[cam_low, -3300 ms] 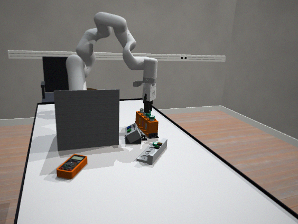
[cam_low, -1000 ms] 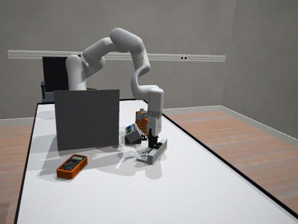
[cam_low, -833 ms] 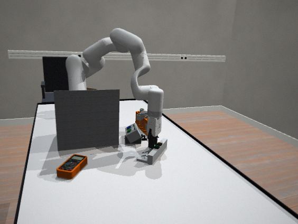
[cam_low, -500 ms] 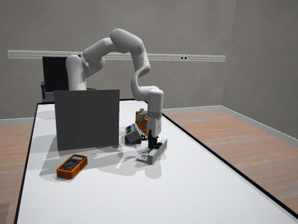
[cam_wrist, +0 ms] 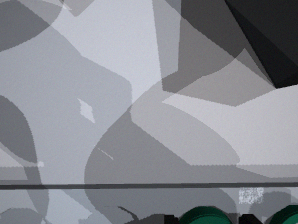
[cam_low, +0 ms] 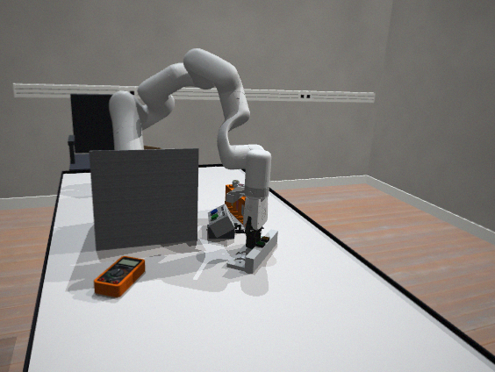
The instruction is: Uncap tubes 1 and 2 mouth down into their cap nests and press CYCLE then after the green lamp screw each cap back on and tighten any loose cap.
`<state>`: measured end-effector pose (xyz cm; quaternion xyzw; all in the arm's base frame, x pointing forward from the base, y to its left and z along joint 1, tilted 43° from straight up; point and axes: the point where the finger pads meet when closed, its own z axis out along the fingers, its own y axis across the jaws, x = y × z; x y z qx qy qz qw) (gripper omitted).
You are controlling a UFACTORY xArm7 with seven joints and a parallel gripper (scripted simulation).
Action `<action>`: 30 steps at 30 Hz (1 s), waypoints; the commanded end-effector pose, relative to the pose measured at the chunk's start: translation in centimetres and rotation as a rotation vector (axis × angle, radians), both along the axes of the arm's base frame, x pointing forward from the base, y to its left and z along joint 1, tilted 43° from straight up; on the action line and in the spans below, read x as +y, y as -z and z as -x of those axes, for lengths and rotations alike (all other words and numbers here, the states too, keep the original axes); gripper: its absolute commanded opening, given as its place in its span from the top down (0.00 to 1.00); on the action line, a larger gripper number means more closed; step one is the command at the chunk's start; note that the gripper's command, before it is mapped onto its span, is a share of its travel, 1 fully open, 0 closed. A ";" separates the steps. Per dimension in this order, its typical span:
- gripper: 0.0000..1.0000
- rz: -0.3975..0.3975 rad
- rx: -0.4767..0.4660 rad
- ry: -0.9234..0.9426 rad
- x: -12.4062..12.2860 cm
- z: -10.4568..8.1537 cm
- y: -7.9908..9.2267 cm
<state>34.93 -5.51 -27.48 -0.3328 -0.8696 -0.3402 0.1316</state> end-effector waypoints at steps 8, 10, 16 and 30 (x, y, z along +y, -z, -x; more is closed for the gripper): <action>0.54 0.004 -0.002 0.002 -0.3 -0.1 0.0; 0.54 0.004 -0.002 0.002 -0.3 -0.1 0.0; 0.54 0.004 -0.002 0.002 -1.0 -0.1 -0.8; 0.54 0.004 -0.002 0.002 -5.7 -0.1 -5.9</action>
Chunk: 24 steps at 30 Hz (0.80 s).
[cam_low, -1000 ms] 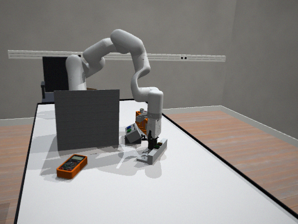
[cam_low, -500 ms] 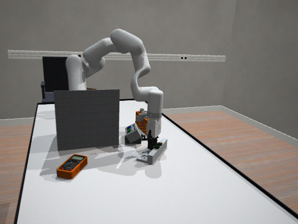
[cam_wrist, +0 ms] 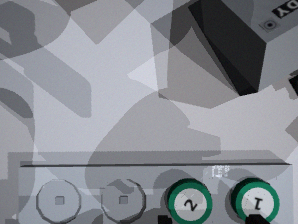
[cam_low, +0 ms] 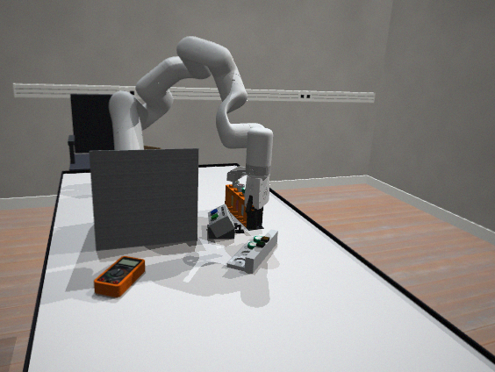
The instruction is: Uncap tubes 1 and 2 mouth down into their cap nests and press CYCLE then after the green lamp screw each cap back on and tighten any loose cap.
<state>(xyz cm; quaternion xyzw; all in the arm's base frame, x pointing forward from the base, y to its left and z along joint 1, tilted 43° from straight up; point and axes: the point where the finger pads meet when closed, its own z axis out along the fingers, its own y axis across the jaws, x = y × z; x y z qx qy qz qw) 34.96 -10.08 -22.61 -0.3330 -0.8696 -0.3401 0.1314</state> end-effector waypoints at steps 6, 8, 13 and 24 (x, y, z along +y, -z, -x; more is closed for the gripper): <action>0.54 0.004 -0.002 0.002 -2.5 -0.1 -2.5; 0.54 0.004 -0.002 0.002 -3.2 -0.1 -3.3; 0.54 0.004 -0.002 0.002 -4.9 -0.1 -5.1; 1.00 0.032 0.283 0.183 -2.0 1.3 -6.8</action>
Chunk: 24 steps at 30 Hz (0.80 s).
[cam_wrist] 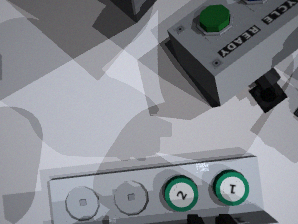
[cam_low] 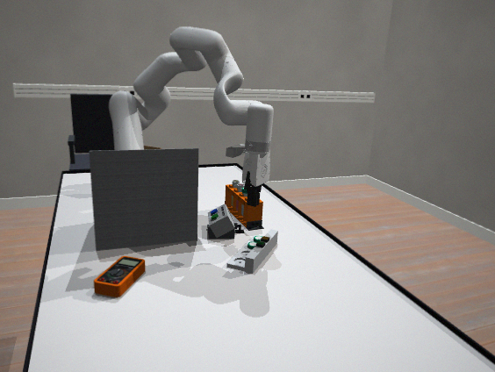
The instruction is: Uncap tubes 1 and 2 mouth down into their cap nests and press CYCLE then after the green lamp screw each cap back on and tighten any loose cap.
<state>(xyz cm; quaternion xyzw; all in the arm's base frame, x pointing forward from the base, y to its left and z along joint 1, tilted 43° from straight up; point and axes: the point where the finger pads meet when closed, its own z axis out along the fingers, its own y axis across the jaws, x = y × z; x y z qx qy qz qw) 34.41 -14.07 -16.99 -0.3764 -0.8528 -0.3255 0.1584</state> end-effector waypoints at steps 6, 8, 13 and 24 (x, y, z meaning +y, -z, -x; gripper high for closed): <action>1.00 0.048 0.462 0.290 4.6 1.9 -2.4; 1.00 0.057 0.551 0.347 5.5 2.3 -2.9; 1.00 0.074 0.729 0.458 7.1 3.0 -3.6; 1.00 0.082 0.820 0.516 14.3 6.2 -7.1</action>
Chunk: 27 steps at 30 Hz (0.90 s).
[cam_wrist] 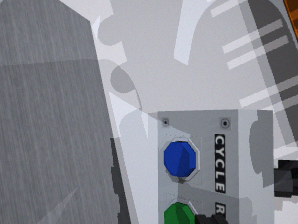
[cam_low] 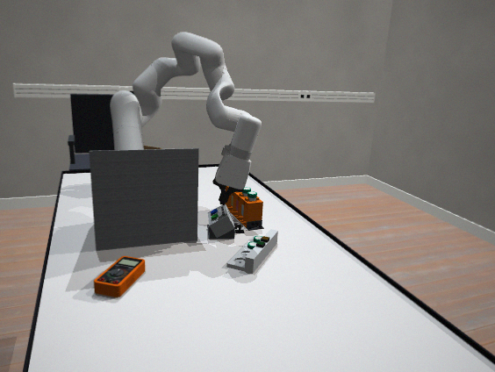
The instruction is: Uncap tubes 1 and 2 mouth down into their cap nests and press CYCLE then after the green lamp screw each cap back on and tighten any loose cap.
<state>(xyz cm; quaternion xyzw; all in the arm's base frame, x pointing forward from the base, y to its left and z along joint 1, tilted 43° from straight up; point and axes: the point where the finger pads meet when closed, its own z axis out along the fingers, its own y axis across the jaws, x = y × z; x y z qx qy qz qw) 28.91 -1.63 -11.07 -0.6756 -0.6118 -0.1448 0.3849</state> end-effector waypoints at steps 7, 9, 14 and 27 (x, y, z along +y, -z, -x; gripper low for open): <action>1.00 0.007 -0.004 0.006 3.7 1.5 -2.0; 1.00 0.007 -0.004 0.006 3.7 1.5 -2.0; 1.00 0.007 -0.004 0.006 4.7 1.5 -0.9; 1.00 0.007 -0.004 0.006 4.9 1.5 -0.7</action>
